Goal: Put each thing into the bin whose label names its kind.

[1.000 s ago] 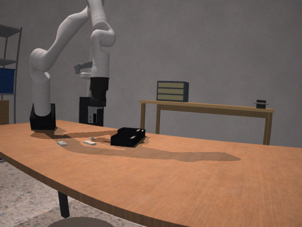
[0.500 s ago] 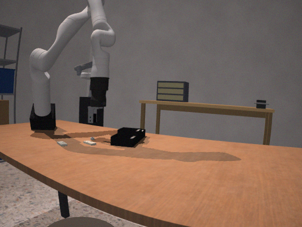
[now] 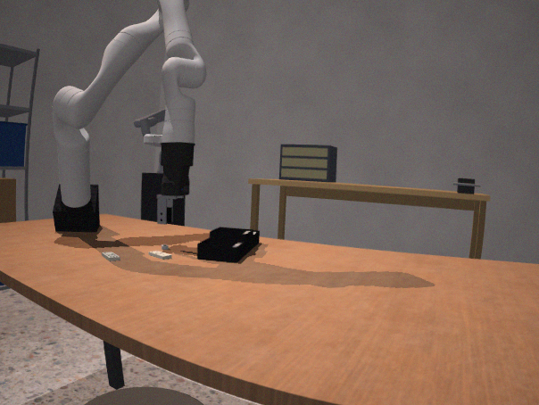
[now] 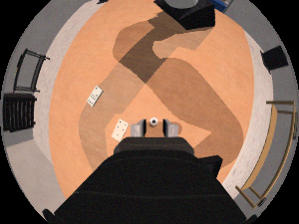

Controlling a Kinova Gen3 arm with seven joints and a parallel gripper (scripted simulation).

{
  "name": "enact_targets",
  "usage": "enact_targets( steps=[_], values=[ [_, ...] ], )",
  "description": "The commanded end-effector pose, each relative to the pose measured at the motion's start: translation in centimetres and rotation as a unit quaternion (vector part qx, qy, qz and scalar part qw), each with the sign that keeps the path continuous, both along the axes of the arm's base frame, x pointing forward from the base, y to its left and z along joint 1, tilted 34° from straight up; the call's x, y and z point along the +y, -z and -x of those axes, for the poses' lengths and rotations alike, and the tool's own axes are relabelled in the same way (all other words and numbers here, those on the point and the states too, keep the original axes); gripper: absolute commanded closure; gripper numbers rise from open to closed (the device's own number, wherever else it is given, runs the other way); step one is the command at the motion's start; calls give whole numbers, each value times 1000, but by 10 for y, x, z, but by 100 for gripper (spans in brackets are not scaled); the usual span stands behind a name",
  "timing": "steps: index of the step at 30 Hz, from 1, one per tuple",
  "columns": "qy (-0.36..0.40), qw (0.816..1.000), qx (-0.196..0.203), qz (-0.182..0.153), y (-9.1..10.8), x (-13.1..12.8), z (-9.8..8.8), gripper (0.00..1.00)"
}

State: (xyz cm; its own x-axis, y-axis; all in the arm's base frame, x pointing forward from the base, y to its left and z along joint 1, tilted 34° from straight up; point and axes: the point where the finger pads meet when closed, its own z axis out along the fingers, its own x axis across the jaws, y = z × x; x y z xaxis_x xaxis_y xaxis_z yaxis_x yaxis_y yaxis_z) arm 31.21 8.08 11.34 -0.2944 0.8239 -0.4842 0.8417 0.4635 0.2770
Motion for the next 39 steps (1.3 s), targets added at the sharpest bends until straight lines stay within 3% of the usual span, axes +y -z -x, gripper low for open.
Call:
enact_targets(
  steps=[1, 9, 39],
  values=[
    [5, 1000, -1, -2, 10, -8, -7, 36],
    [6, 1000, -1, -2, 35, -21, -22, 36],
    [4, 1000, -2, -2, 41, -17, -26, 36]
  ],
)
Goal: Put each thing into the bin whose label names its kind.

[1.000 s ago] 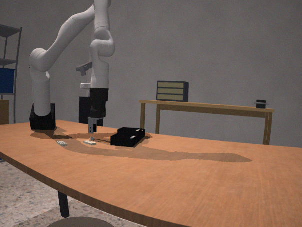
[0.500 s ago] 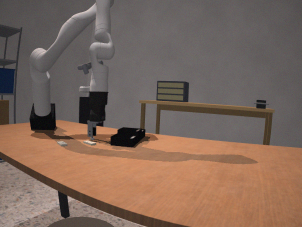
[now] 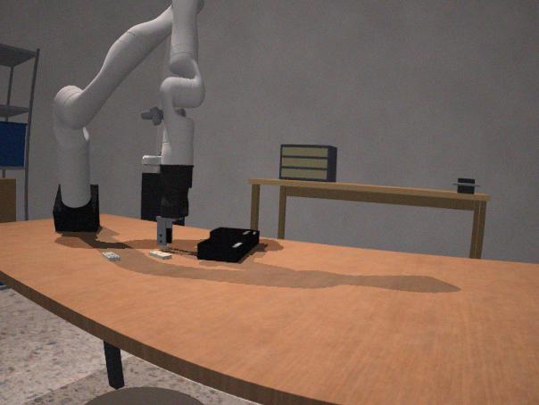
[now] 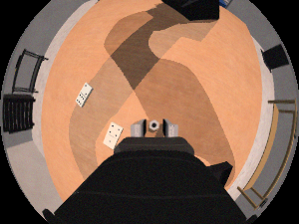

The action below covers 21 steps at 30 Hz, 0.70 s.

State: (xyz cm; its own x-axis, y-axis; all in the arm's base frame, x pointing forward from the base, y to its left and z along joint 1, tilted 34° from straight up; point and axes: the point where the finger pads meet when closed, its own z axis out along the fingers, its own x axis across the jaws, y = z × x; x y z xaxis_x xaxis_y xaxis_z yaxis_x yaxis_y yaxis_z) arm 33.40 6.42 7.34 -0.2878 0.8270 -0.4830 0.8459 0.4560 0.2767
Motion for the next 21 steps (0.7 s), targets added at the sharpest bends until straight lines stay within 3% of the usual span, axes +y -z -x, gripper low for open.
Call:
enact_targets(
  steps=[1, 18, 19, 21],
  values=[
    [0, 1000, -3, -2, 2, -1, -4, 36],
    [1, 1000, -1, -2, 7, -4, -6, 36],
    [1, 1000, -1, -2, 7, -4, -6, 66],
    [1, 1000, -1, -2, 7, -4, -6, 66]
  ],
)
